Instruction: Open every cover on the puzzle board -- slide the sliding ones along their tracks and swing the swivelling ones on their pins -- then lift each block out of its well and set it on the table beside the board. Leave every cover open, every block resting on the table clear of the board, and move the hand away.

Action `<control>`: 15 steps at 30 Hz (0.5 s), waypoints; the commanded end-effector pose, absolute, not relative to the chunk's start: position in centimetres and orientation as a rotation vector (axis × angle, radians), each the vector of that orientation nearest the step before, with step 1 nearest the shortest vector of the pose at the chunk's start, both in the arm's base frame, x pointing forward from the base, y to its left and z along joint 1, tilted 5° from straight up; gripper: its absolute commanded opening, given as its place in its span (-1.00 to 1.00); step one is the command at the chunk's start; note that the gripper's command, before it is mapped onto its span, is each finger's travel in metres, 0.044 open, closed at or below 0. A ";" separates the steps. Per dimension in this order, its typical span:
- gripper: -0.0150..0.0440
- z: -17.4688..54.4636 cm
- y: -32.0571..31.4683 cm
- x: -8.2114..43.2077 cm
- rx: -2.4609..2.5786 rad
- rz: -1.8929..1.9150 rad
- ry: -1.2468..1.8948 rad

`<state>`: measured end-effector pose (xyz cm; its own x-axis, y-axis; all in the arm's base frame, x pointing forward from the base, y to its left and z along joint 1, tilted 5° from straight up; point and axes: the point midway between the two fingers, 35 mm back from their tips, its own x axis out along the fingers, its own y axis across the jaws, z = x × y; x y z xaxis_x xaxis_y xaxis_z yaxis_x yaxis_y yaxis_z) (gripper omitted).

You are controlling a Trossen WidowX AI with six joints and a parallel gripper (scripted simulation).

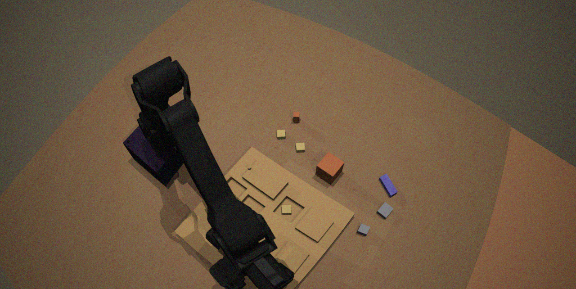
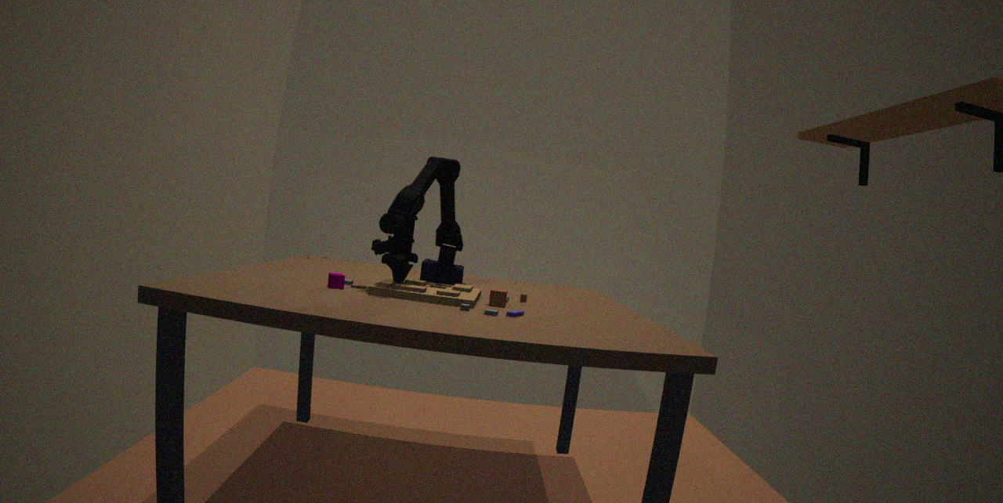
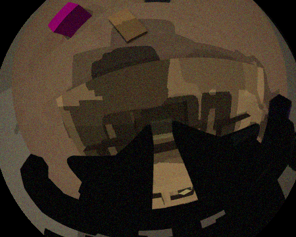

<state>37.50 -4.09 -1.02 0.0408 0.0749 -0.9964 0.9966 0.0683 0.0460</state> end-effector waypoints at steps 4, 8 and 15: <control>-0.22 -0.9 -4.1 37.5 1.231 -1.089 1.262; -0.22 -0.4 -4.1 37.5 1.232 -1.089 1.262; -0.22 0.5 -4.2 37.5 1.233 -1.090 1.263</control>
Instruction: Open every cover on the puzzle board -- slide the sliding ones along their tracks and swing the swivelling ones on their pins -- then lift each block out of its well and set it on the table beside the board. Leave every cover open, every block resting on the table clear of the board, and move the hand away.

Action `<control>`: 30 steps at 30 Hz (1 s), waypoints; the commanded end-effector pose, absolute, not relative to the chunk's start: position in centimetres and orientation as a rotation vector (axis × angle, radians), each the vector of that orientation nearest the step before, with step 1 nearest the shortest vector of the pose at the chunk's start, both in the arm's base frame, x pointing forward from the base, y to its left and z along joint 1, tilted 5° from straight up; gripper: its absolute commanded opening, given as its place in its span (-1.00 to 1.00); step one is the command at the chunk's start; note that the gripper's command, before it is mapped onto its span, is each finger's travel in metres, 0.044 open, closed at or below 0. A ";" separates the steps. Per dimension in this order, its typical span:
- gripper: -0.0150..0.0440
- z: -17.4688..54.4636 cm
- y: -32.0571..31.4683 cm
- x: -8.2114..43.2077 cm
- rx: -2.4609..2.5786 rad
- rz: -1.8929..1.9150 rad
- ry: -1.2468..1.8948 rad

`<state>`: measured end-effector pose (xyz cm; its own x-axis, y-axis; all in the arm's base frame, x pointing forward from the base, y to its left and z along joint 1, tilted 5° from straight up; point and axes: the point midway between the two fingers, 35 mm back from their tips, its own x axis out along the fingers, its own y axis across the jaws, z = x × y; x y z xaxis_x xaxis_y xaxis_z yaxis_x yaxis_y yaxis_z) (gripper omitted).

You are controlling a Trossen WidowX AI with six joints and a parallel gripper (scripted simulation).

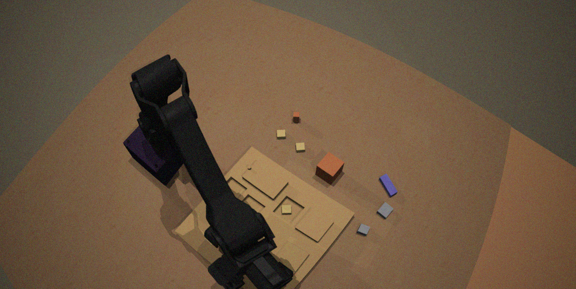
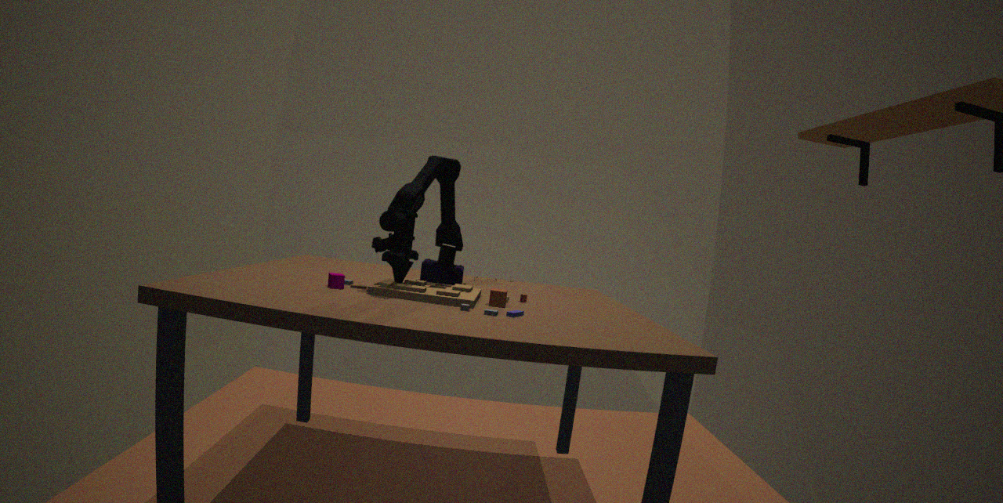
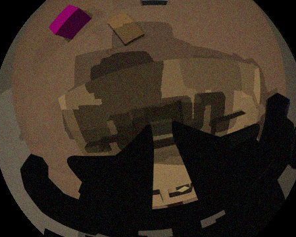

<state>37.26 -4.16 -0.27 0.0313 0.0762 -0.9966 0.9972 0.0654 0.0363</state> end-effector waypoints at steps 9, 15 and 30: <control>-0.22 1.6 -4.3 37.4 1.234 -1.090 1.264; -0.22 2.4 -4.4 37.3 1.235 -1.090 1.264; -0.22 4.5 -4.6 37.2 1.236 -1.091 1.265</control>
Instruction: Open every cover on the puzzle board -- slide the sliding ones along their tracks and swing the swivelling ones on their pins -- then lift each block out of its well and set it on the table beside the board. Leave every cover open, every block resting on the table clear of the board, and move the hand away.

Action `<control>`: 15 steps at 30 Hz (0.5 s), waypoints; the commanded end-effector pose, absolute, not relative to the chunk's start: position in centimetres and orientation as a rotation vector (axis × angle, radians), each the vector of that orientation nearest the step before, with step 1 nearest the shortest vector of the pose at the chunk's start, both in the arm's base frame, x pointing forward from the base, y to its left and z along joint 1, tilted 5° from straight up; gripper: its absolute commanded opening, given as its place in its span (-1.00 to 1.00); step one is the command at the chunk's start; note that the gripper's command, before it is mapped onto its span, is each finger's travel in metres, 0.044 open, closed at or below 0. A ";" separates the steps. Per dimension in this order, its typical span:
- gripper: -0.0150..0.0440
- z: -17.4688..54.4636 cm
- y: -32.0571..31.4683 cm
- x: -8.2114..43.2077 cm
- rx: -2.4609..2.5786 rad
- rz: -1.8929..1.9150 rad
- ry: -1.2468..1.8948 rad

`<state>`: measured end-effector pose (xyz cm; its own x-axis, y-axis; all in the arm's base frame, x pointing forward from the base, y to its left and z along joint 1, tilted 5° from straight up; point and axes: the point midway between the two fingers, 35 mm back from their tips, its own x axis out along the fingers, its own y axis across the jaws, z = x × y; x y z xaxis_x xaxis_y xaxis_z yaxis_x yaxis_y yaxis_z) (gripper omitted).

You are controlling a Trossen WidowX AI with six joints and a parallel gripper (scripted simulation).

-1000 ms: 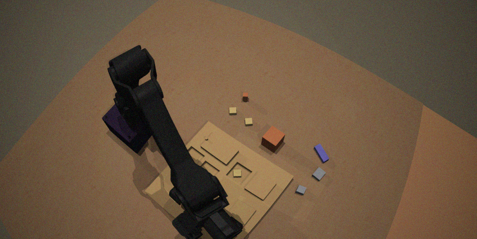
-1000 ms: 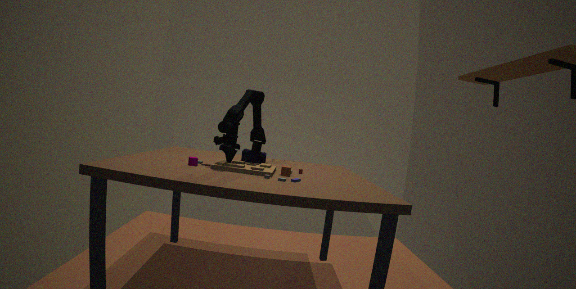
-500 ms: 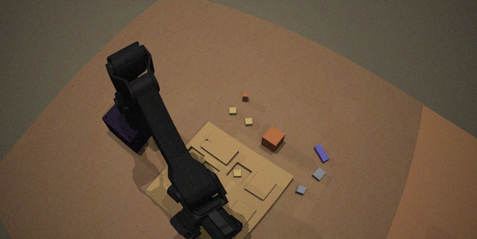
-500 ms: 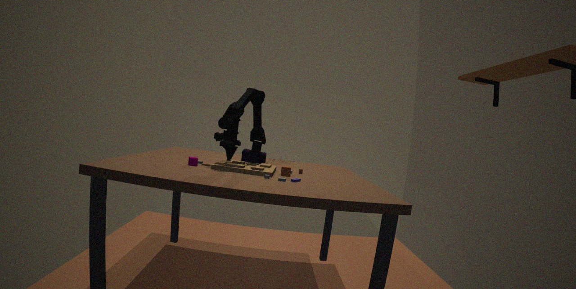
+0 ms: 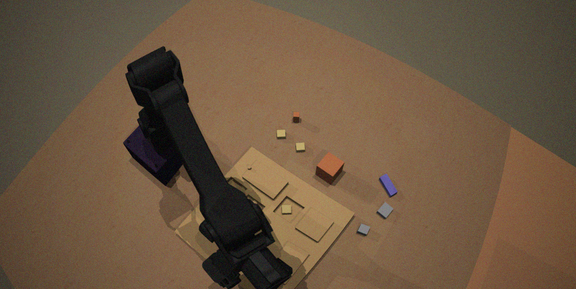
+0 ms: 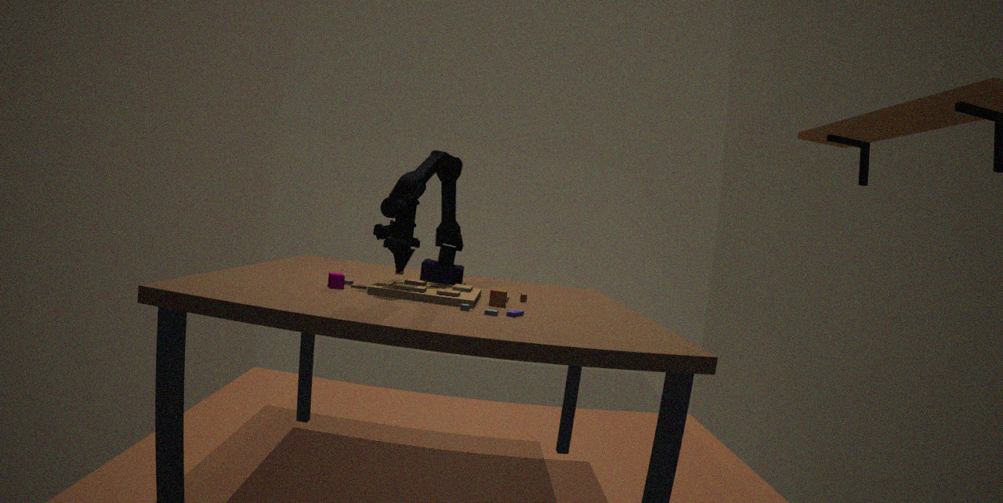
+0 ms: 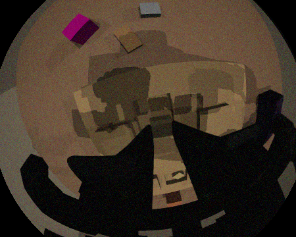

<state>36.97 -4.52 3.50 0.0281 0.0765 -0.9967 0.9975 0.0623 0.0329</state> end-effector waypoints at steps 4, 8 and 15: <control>-0.22 5.5 -4.7 37.2 1.236 -1.091 1.265; -0.22 6.5 -4.7 37.2 1.236 -1.091 1.265; -0.22 8.3 -4.9 37.0 1.235 -1.091 1.265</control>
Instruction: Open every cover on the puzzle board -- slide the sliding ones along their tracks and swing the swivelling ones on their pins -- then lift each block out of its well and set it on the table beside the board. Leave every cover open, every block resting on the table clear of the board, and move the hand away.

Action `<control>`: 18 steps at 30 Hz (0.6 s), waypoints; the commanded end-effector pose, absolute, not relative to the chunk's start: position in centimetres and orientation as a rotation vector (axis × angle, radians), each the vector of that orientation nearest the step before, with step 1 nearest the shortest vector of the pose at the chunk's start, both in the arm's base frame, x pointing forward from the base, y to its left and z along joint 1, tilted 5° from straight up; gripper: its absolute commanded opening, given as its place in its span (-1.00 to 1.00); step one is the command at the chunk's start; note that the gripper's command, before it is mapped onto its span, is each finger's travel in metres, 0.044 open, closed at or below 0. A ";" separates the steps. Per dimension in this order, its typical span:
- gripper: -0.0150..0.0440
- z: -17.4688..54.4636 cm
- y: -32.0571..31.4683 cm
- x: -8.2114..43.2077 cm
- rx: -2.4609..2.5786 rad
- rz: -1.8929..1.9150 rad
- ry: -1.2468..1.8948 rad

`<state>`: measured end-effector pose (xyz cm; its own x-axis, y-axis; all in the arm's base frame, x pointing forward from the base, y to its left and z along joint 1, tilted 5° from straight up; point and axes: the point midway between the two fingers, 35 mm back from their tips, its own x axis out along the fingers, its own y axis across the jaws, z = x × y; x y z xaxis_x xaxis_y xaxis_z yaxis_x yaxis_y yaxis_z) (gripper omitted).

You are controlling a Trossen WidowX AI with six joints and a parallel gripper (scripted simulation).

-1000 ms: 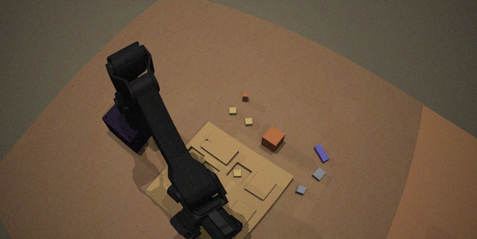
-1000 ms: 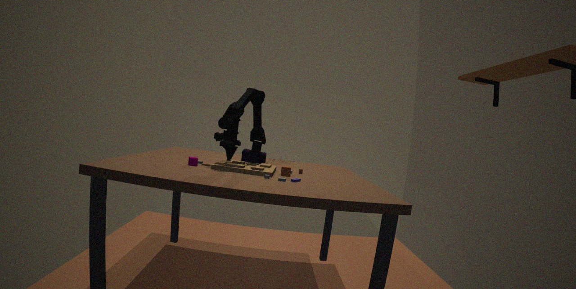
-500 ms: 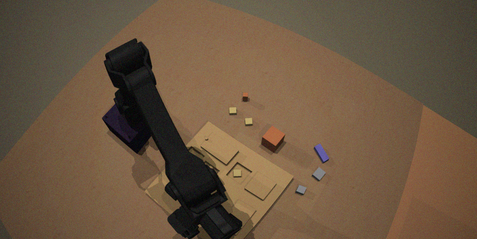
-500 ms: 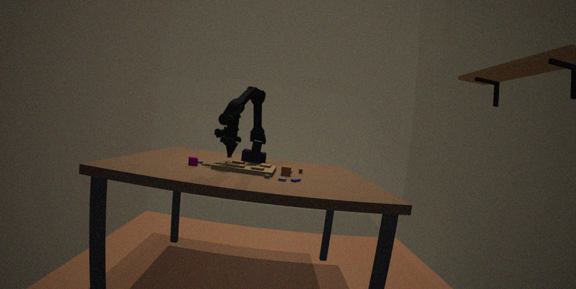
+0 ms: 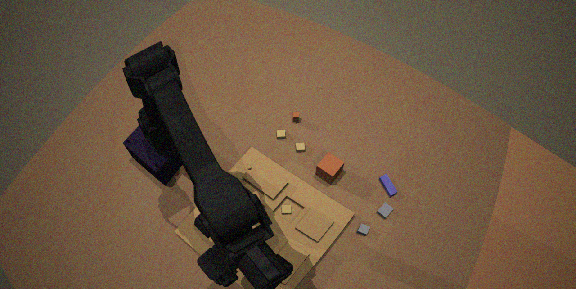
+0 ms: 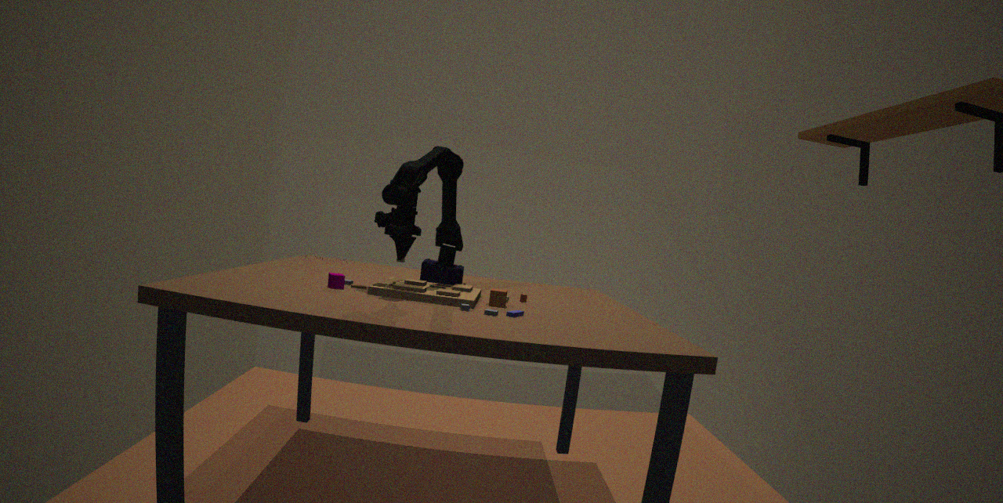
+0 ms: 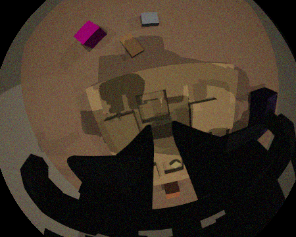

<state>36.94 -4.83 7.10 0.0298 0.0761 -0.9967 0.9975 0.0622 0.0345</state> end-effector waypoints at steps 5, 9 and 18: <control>-0.22 8.4 -5.5 36.9 1.235 -1.092 1.264; -0.22 8.2 -7.0 36.4 1.233 -1.093 1.263; -0.22 8.0 -10.3 35.1 1.229 -1.097 1.261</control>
<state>35.75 -9.12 8.18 0.0421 0.0712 -0.9966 0.9969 0.0634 0.0466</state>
